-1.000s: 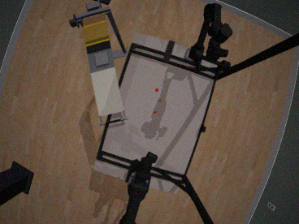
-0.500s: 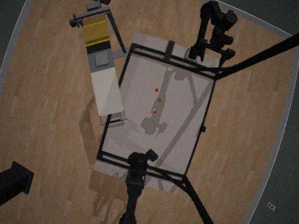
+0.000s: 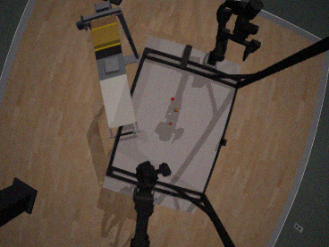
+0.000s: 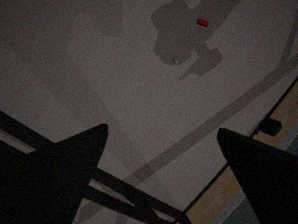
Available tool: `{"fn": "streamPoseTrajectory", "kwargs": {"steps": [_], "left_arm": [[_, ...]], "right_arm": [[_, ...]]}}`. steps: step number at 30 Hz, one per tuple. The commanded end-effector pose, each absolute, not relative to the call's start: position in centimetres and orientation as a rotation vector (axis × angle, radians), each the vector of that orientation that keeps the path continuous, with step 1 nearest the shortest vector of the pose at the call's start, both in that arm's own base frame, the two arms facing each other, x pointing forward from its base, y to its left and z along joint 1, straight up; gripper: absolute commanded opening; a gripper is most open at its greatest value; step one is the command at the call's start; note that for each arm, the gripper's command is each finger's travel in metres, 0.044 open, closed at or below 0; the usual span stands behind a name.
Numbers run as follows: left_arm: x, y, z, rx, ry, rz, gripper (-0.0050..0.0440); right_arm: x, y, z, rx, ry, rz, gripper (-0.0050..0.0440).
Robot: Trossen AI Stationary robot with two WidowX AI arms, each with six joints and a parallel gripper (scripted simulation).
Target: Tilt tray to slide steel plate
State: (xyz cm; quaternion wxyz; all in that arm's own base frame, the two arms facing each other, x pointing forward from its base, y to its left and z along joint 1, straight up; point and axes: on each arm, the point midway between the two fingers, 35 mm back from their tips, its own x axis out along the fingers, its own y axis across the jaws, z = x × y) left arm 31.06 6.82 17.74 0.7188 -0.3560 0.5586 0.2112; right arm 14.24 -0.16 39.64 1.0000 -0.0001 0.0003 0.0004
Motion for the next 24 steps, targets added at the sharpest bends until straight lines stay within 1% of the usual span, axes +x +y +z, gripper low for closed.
{"fn": "streamPoseTrajectory", "kwargs": {"steps": [1, 21, 24], "left_arm": [[31.8, 8.1, 18.1, -0.703, 1.216, 0.421, 0.0440], [33.9, 14.0, 18.8, -0.221, 1.165, 0.183, 0.0440], [34.1, 15.0, 18.9, -0.138, 1.156, 0.149, 0.0440]], "right_arm": [[12.3, -0.7, 40.1, 0.003, -0.013, 0.000, 0.0440], [3.8, -3.9, 38.2, 0.000, 0.000, 0.000, 0.0440], [3.8, -3.7, 38.3, -0.021, 0.016, -0.018, 0.0440]]}}
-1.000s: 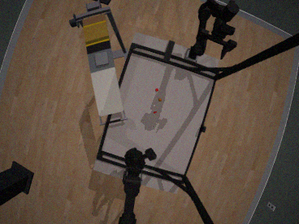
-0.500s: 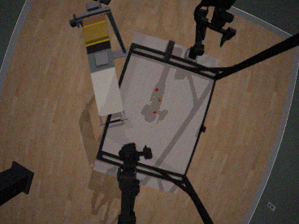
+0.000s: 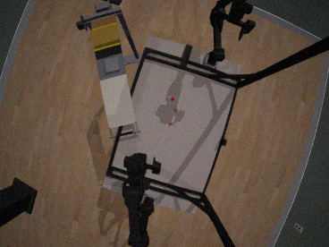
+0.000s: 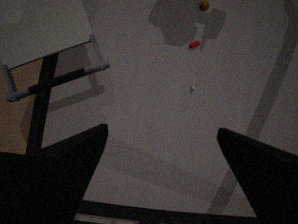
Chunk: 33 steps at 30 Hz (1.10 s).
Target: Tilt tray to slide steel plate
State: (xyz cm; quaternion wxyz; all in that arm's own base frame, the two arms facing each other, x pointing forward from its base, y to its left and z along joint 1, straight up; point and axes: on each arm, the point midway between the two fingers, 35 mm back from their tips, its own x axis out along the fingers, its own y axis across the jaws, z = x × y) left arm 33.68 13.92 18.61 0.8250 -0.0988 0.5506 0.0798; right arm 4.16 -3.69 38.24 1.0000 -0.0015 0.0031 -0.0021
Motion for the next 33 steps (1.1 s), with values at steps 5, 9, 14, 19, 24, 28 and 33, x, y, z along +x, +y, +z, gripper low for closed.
{"fn": "streamPoseTrajectory", "kwargs": {"steps": [5, 9, 14, 19, 24, 28, 33], "left_arm": [[34.4, 16.5, 19.1, -0.026, 1.146, 0.105, 0.0440], [34.6, 17.5, 19.2, 0.059, 1.139, 0.074, 0.0440], [34.8, 19.4, 19.4, 0.201, 1.129, 0.025, 0.0440], [34.9, 21.2, 19.6, 0.345, 1.121, -0.023, 0.0440], [34.9, 22.4, 19.7, 0.431, 1.117, -0.050, 0.0440], [34.9, 23.9, 19.9, 0.547, 1.114, -0.086, 0.0440], [34.8, 25.8, 20.1, 0.692, 1.112, -0.131, 0.0440]], "right_arm": [[4.4, -3.1, 38.7, -0.059, 0.050, -0.052, 0.0440], [4.8, -2.8, 39.0, -0.086, 0.076, -0.078, 0.0440], [5.7, -2.4, 39.4, -0.124, 0.122, -0.118, 0.0440], [6.8, -2.2, 39.7, -0.156, 0.170, -0.157, 0.0440], [7.4, -2.2, 39.9, -0.172, 0.199, -0.179, 0.0440], [8.3, -2.3, 40.1, -0.190, 0.238, -0.208, 0.0440], [9.5, -2.7, 40.4, -0.205, 0.287, -0.242, 0.0440]]}}
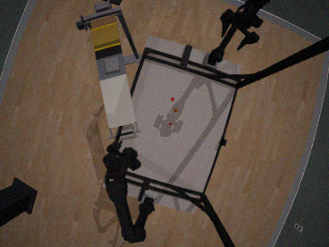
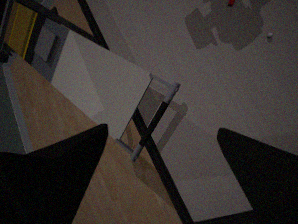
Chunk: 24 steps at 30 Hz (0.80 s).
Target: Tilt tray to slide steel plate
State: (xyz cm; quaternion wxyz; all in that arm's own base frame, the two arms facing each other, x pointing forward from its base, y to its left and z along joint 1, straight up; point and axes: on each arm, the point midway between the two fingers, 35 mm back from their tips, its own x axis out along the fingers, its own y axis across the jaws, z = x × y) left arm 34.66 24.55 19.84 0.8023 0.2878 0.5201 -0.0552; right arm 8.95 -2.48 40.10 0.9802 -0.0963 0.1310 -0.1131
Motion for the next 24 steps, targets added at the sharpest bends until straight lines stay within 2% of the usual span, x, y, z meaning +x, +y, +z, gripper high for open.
{"fn": "streamPoseTrajectory", "kwargs": {"steps": [1, 18, 19, 24], "left_arm": [[34.7, 26.2, 20.2, 0.721, 1.112, -0.140, 0.0440], [33.9, 31.3, 20.8, 1.105, 1.125, -0.260, 0.0440], [33.8, 30.6, 19.9, 1.105, 1.125, -0.260, 0.0150], [33.8, 30.7, 17.9, 1.105, 1.125, -0.260, 0.0150]], "right_arm": [[9.7, -2.8, 40.4, -0.208, 0.297, -0.249, 0.0440], [13.0, -5.6, 40.8, -0.212, 0.433, -0.340, 0.0440], [13.1, -5.9, 40.8, -0.210, 0.441, -0.346, 0.0440], [13.6, -6.7, 40.8, -0.204, 0.465, -0.363, 0.0440]]}}
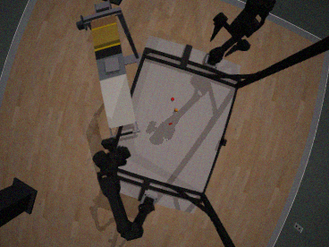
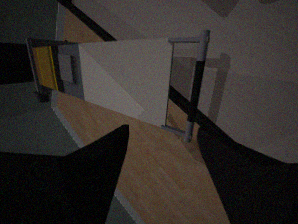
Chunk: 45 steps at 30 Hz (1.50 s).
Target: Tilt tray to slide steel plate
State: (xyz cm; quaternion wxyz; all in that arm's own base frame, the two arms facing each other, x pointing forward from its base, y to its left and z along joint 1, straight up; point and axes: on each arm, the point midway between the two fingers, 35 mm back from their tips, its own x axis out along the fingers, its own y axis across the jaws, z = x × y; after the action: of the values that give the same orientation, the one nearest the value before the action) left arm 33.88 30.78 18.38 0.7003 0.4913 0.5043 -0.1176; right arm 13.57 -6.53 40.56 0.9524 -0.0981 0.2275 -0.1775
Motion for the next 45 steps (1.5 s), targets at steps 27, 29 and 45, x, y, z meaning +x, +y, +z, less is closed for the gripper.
{"fn": "streamPoseTrajectory", "kwargs": {"steps": [27, 29, 45], "left_arm": [[33.9, 31.3, 3.8, 1.105, 1.125, -0.260, 0.0150], [33.9, 31.3, 3.8, 1.105, 1.125, -0.260, 0.0150], [35.4, 32.4, 1.1, 1.105, 1.125, -0.260, 0.0150]], "right_arm": [[14.6, -16.5, 40.6, -0.091, 0.595, -0.495, 0.0440], [14.3, -17.4, 40.5, -0.079, 0.600, -0.506, 0.0440], [11.1, -23.8, 40.0, 0.011, 0.601, -0.588, 0.0440]]}}
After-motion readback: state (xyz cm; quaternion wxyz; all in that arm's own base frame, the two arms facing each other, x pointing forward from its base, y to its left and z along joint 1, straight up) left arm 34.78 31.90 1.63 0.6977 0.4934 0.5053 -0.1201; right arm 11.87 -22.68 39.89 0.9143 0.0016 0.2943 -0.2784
